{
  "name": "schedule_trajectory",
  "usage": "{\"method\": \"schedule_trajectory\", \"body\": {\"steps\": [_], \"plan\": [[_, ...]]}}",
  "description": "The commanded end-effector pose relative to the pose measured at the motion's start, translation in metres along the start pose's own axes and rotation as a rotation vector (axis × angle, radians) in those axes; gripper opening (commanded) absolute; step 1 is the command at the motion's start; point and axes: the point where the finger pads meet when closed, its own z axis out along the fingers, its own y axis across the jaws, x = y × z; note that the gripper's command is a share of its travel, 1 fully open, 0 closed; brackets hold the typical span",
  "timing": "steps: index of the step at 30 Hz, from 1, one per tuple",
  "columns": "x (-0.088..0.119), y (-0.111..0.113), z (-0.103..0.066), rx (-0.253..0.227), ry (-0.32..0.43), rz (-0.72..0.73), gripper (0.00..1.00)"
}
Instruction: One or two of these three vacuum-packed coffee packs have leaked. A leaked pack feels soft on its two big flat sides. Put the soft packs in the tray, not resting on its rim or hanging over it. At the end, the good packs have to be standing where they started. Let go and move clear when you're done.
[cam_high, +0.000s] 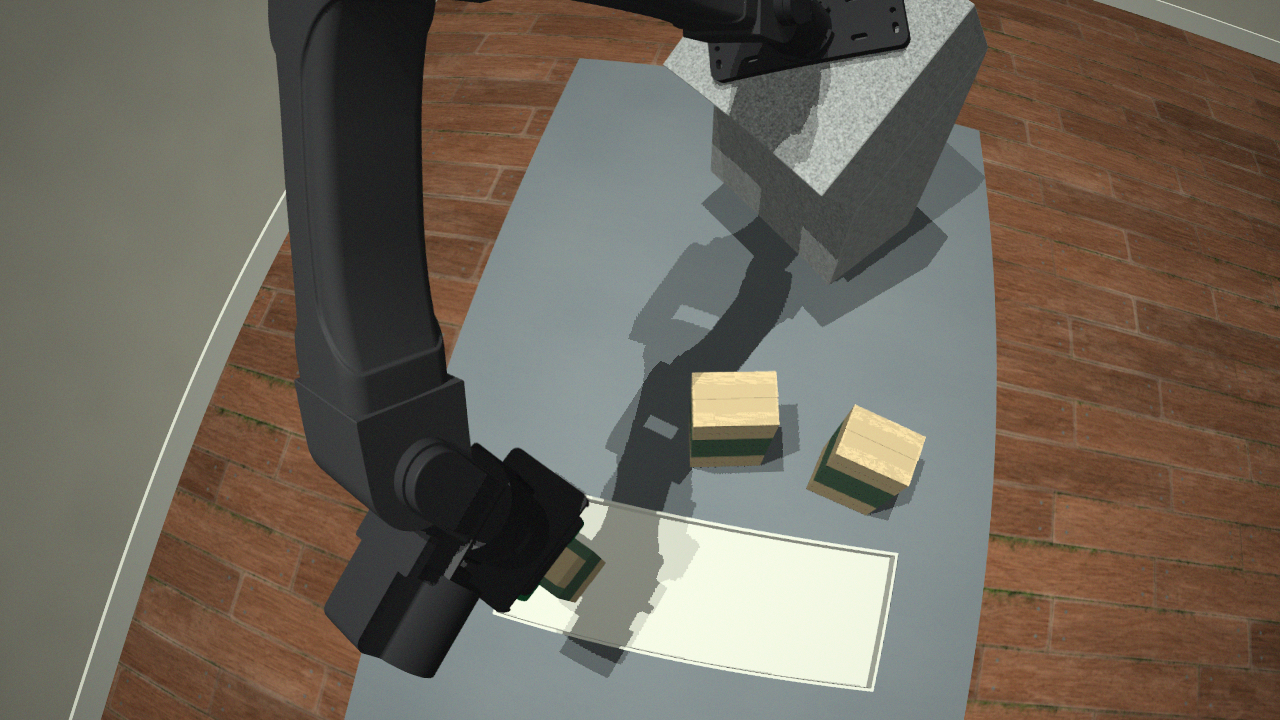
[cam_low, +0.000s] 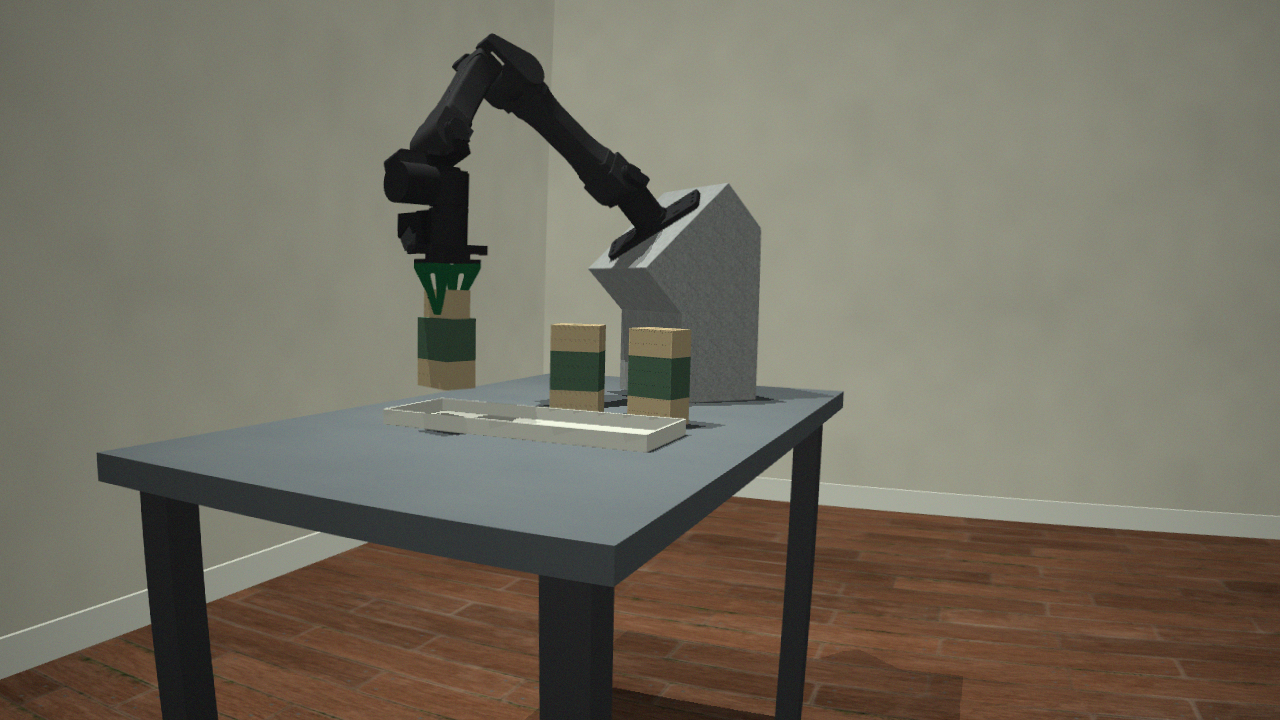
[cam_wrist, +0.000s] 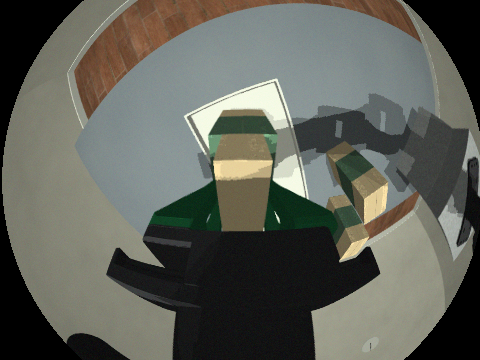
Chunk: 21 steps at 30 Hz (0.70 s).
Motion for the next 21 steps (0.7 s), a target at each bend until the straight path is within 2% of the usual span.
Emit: {"method": "schedule_trajectory", "body": {"steps": [1,5,7,11,14,15,16,18,21], "plan": [[0.008,0.013,-0.003,-0.036,0.012,-0.004,0.26],[-0.001,0.013,0.002,-0.037,0.004,0.009,0.26],[0.000,0.006,0.014,-0.015,-0.002,0.000,0.26],[0.007,0.000,0.025,-0.005,0.011,-0.013,0.26],[0.005,0.002,0.024,-0.011,0.010,-0.008,0.26],[-0.001,0.016,0.013,-0.053,0.006,0.009,0.26],[-0.004,0.018,0.015,-0.056,0.002,0.014,0.26],[0.000,0.009,0.034,-0.023,-0.002,0.003,0.26],[0.008,0.010,0.036,-0.028,0.014,-0.008,0.26]]}}
